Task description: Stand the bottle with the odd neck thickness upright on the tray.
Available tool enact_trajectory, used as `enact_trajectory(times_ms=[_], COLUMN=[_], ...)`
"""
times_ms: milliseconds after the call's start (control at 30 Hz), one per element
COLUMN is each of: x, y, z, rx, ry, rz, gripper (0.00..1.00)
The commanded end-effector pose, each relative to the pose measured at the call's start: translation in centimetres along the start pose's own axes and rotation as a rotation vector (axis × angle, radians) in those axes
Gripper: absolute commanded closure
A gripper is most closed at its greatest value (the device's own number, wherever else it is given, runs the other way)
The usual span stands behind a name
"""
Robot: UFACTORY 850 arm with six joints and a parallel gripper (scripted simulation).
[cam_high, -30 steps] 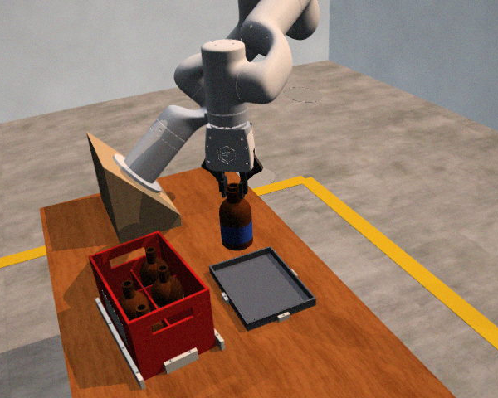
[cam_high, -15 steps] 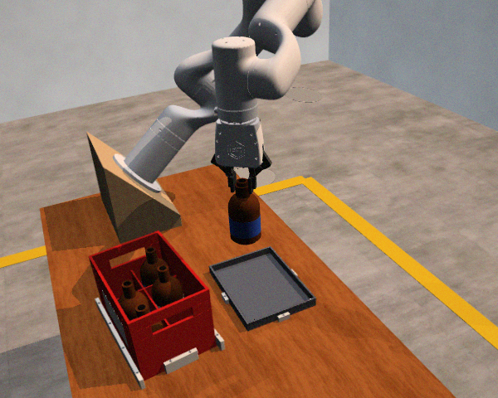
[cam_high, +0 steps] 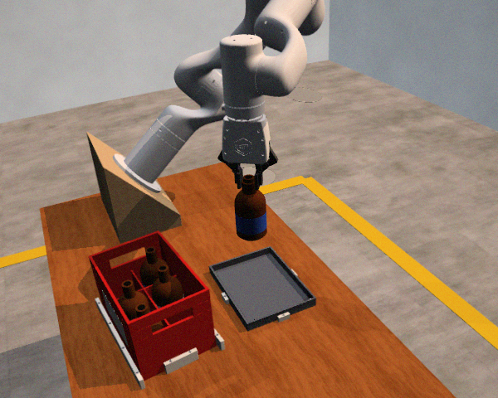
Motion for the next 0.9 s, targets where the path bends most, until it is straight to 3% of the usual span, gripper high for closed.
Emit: enact_trajectory(times_ms=[0, 867], x=[-0.1, -0.1], y=[0.3, 1.0], z=[-0.4, -1.5], rx=[-0.001, -0.001], ry=[-0.002, -0.002], rz=[0.001, 0.001], gripper=[1.00, 1.00])
Point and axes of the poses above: the point where the finger pads meet when closed, its own x axis out along the fingers, its own y axis across the jaws, z = x × y, the point moved 3 cm from there along -x, back along the fingers, and after that the axes turned 2 degrees about -x, right-handed, at the moved point
